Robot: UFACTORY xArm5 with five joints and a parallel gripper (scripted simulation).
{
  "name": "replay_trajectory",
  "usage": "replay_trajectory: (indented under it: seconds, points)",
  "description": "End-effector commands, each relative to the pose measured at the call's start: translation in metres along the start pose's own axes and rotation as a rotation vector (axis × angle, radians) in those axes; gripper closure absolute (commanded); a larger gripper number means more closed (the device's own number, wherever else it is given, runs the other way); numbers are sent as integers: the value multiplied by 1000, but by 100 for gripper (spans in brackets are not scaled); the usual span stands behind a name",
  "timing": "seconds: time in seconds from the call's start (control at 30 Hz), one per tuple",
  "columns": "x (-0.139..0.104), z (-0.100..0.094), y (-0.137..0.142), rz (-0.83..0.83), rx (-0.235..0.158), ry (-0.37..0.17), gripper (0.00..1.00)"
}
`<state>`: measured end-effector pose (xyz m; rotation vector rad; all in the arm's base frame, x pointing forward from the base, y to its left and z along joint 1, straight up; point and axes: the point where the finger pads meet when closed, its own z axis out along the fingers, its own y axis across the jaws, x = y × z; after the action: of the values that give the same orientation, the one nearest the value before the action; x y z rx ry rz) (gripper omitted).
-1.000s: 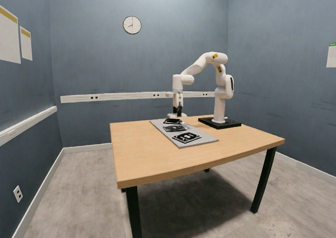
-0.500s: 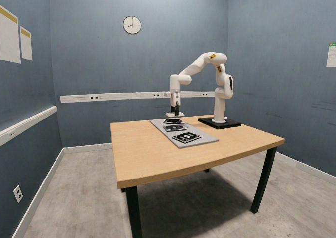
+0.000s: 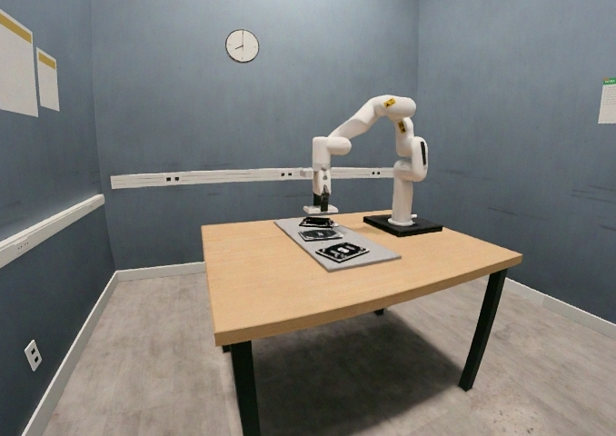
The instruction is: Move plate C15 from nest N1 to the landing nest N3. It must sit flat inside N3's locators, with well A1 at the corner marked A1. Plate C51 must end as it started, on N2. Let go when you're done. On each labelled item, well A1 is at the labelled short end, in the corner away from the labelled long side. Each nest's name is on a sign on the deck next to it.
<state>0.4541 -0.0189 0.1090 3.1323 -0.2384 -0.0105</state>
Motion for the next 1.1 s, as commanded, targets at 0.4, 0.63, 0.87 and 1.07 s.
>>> replay_trajectory:
  seconds: [0.4, 0.63, 0.87, 1.07]
  points:
    - [2, 15, 0, 0, -2, 5, 100]
    - [2, 27, 0, 0, -2, 5, 100]
    - [2, 35, 0, 0, -2, 5, 100]
    - [2, 45, 0, 0, -2, 5, 100]
